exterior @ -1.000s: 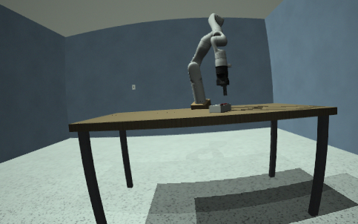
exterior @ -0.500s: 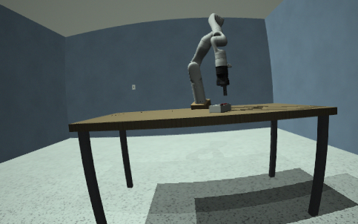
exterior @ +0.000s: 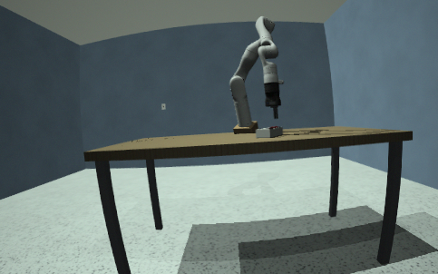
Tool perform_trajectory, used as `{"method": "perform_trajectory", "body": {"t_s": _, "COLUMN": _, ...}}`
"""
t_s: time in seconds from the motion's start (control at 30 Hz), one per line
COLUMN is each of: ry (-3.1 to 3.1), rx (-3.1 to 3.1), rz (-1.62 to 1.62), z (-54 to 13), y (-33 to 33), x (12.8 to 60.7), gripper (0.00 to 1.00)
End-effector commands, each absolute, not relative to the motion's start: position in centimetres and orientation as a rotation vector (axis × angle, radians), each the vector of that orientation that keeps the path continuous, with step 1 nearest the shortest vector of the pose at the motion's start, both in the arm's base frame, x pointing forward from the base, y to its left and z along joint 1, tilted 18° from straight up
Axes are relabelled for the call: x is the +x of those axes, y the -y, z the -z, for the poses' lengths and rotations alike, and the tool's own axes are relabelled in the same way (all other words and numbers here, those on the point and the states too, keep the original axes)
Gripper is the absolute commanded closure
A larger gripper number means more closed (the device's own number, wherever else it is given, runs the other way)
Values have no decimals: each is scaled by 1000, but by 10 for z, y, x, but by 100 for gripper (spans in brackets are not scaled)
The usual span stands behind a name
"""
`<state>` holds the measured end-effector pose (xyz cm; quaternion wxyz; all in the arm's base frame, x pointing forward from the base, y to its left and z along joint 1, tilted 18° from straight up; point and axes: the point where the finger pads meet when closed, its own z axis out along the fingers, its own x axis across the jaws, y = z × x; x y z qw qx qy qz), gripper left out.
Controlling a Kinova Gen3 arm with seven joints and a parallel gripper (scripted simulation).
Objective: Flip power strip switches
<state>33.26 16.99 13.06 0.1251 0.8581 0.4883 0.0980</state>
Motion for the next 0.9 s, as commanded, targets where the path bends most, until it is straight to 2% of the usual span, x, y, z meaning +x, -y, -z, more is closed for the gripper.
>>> {"method": "perform_trajectory", "body": {"t_s": 0.0, "ry": -1417, "rx": 2503, "rz": -283, "z": -128, "y": -168, "x": 334, "gripper": 100}}
{"method": "perform_trajectory", "body": {"t_s": 0.87, "ry": -1417, "rx": 2503, "rz": -283, "z": -102, "y": -165, "x": 342, "gripper": 100}}
